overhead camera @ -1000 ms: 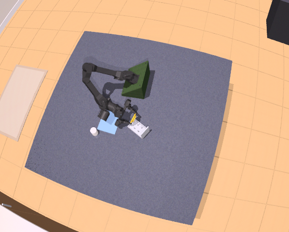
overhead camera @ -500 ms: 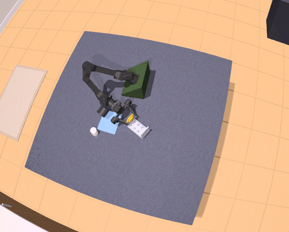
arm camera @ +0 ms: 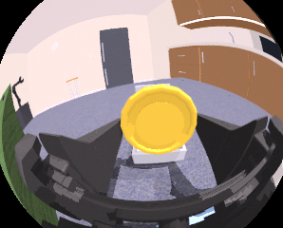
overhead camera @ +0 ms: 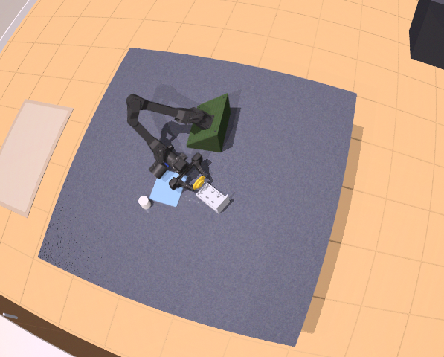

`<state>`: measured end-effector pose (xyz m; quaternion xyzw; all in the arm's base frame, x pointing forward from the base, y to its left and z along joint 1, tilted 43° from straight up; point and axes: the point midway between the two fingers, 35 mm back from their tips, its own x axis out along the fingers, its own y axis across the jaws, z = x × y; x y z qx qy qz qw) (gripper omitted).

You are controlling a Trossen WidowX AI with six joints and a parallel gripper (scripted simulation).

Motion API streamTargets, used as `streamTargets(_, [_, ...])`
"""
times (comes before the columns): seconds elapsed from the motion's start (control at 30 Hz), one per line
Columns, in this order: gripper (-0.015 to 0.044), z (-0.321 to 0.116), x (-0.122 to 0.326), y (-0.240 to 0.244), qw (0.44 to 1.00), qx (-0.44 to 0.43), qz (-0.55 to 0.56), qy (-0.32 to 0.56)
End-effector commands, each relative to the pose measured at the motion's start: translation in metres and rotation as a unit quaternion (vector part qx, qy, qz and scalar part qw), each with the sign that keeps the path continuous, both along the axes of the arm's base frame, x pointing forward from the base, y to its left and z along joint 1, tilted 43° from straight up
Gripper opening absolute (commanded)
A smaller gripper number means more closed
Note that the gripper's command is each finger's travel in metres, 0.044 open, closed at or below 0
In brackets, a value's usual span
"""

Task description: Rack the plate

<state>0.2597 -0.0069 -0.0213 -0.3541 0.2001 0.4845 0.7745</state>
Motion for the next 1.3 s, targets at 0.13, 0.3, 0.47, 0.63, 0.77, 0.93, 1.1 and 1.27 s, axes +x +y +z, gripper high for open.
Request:
streamTargets(0.13, [0.0000,-0.007,0.005,0.009,1.000,0.002,0.001,0.005])
streamTargets(0.3, [0.0000,-0.012,0.010,0.015,1.000,0.001,0.002,0.002])
streamTargets(0.47, [0.0000,-0.014,0.012,0.018,1.000,0.001,0.002,0.000])
streamTargets(0.63, [0.0000,-0.020,0.016,0.024,1.000,0.001,0.003,-0.002])
streamTargets(0.77, [0.0000,-0.022,0.018,0.027,1.000,0.001,0.003,-0.003])
streamTargets(0.93, [0.0000,-0.038,0.019,0.012,1.000,-0.001,0.003,-0.008])
streamTargets(1.1, [0.0000,-0.035,0.017,0.015,1.000,-0.003,0.000,-0.001])
streamTargets(1.27, [0.0000,-0.035,0.017,0.015,1.000,-0.003,0.000,-0.001])
